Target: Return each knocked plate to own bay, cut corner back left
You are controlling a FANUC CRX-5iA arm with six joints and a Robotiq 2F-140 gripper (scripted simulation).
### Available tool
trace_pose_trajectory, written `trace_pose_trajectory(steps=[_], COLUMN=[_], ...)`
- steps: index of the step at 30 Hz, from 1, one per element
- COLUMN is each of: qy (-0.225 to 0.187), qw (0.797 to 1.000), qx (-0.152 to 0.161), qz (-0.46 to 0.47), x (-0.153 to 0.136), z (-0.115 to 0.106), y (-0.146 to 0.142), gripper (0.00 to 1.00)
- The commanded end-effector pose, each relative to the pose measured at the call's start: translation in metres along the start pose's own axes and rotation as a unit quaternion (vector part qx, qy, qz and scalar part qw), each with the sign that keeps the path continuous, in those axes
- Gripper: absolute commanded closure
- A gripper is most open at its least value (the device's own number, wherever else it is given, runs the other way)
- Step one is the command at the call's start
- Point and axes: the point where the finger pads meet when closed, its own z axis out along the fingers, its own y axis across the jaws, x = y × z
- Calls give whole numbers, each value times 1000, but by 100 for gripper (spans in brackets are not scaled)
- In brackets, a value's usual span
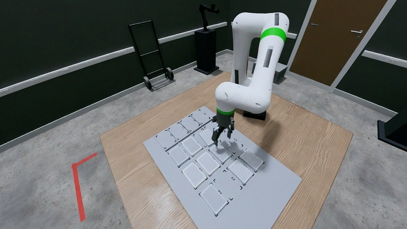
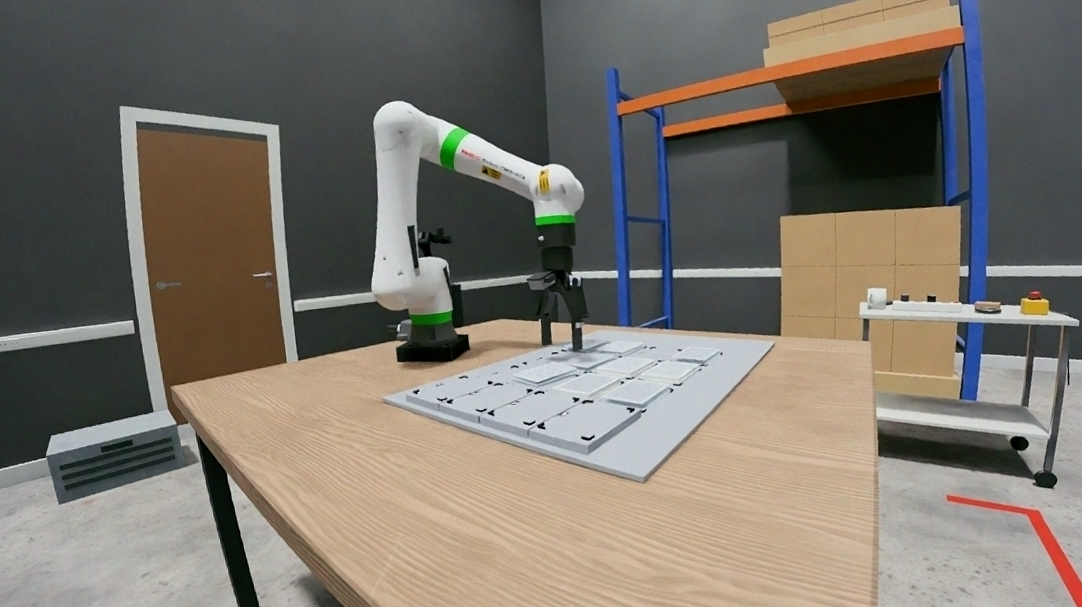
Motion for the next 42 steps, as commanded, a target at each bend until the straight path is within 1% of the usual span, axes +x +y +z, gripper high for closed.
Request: trace_pose_trajectory(steps=[1,3,5,20,22,29,36,42], qy=[0,0,0,0,0,0,0,0], qw=[1000,1000,1000,1000,1000,1000,1000,1000], qx=[1,1,1,1,1,1,1,1], qz=[0,0,0,0,0,0,0,0], x=[12,19,19,74,74,98,98,98], z=[-1,-1,-1,-1,-1,-1,-1,5], y=[-6,-10,-10,-34,-34,-46,-46,-46], gripper=[30,30,30,30,30,30,30,30])
